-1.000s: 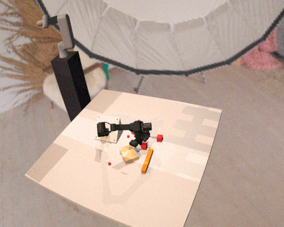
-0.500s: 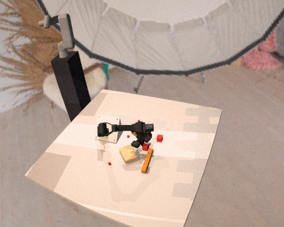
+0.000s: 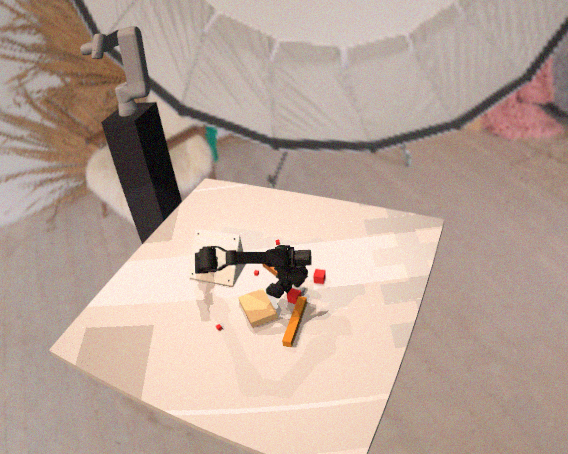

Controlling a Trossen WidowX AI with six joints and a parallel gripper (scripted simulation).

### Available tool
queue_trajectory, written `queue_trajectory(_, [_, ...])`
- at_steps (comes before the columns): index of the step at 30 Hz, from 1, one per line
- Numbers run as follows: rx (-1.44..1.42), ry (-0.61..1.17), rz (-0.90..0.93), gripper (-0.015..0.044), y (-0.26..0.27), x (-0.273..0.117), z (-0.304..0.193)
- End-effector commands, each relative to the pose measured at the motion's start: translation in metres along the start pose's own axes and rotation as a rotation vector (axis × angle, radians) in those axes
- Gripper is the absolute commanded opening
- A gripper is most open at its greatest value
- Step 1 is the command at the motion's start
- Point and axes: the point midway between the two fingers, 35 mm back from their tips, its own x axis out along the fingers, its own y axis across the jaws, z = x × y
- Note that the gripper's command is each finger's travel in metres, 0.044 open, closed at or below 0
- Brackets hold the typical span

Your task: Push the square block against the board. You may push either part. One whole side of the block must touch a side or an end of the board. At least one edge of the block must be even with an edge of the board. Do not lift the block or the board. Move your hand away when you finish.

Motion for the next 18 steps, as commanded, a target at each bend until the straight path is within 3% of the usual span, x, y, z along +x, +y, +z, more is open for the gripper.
queue_trajectory(1, [-0.013,0.007,-0.008,0.0,0.001,0.003,0.003])
queue_trajectory(18, [-0.013,0.008,-0.008,0.0,0.001,0.003,-0.008])
